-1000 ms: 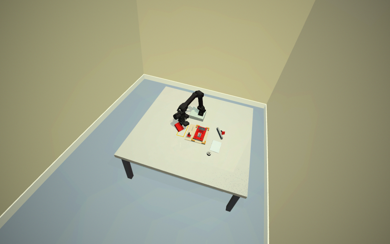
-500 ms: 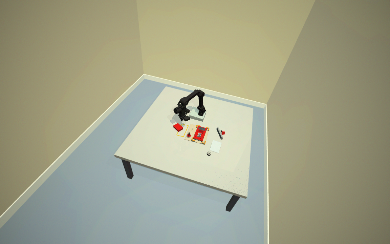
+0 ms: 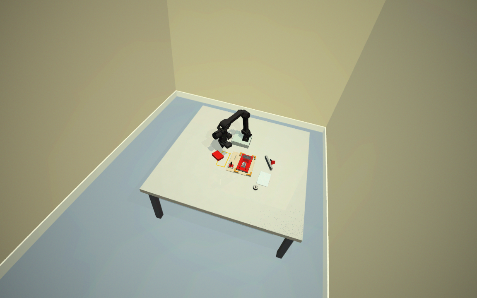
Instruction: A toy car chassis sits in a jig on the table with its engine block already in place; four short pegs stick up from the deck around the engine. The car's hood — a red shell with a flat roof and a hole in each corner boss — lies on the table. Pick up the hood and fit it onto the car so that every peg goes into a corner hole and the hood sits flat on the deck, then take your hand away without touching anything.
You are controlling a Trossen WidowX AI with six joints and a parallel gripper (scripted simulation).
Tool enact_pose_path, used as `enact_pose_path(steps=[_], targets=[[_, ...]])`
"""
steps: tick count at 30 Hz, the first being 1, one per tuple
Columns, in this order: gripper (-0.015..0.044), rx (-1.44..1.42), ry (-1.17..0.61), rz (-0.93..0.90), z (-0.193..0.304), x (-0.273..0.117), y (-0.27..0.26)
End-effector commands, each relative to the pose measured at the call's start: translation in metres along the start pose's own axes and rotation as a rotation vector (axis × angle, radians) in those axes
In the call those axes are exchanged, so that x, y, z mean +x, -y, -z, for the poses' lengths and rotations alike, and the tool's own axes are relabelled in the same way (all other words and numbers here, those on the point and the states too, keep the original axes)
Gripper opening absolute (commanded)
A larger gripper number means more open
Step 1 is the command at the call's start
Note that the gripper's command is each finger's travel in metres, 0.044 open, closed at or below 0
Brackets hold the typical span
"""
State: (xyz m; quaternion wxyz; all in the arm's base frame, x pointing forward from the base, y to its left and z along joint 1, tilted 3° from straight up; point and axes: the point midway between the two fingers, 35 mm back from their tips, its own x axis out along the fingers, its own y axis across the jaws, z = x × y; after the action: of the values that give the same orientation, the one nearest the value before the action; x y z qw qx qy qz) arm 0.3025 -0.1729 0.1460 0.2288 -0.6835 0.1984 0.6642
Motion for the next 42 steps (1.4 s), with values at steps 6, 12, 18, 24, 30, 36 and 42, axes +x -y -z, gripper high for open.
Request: enact_pose_path(steps=[6, 12, 18, 24, 30, 36, 42], targets=[[0.0079, 0.11, 0.0, -0.001, 0.001, 0.006, -0.003], [0.0236, 0.559, 0.001, -0.005, 0.004, 0.027, -0.018], [0.0394, 1.008, -0.001, -0.01, 0.004, 0.048, -0.033], [0.044, 1.457, -0.001, -0.014, 0.004, 0.069, -0.047], [0.044, 1.568, -0.001, -0.015, 0.007, 0.074, -0.05], [0.044, 1.568, -0.001, -0.015, 0.005, 0.074, -0.05], [0.044, 1.568, -0.001, -0.015, 0.005, 0.075, -0.05]])
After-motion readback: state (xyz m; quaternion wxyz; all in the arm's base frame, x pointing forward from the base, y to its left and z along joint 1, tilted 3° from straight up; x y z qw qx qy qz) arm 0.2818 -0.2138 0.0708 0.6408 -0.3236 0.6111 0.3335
